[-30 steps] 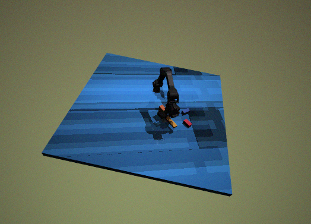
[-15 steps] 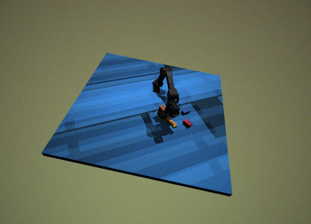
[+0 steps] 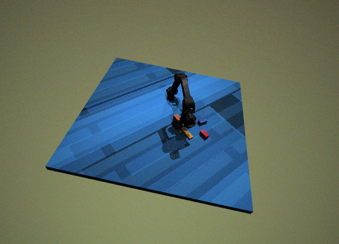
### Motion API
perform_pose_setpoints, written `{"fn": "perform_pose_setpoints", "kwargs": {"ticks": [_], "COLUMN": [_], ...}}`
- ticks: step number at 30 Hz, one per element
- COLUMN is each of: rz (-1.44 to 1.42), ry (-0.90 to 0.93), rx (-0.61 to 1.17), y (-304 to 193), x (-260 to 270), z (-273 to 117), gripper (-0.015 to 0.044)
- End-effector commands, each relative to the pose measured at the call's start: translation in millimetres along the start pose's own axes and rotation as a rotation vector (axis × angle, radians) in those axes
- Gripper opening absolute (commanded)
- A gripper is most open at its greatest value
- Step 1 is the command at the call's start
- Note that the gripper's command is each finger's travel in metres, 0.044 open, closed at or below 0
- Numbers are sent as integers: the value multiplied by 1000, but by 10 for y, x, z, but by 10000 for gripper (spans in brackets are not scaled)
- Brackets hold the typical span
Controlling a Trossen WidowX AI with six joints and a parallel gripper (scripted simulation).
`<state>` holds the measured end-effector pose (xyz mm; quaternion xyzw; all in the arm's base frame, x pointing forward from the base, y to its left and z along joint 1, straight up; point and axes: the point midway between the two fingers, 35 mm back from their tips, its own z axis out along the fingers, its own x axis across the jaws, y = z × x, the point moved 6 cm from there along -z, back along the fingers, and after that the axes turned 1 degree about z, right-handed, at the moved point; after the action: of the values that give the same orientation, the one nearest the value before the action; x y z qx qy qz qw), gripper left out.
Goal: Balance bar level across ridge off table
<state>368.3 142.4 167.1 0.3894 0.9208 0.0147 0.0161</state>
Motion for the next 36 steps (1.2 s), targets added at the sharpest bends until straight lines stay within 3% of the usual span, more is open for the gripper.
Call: {"fn": "perform_pose_setpoints", "kwargs": {"ticks": [1,3,13,17,25,36], "rz": [0,0,0,0,0,0], "ry": [0,0,0,-2,-18,-18], "rx": [0,0,0,-4,-42,-43], "y": [0,0,0,10,-36,-41], "x": [0,0,0,-4,15,17], "z": [0,0,0,-82,-975,-995], "gripper": [185,185,440,440,440,440]}}
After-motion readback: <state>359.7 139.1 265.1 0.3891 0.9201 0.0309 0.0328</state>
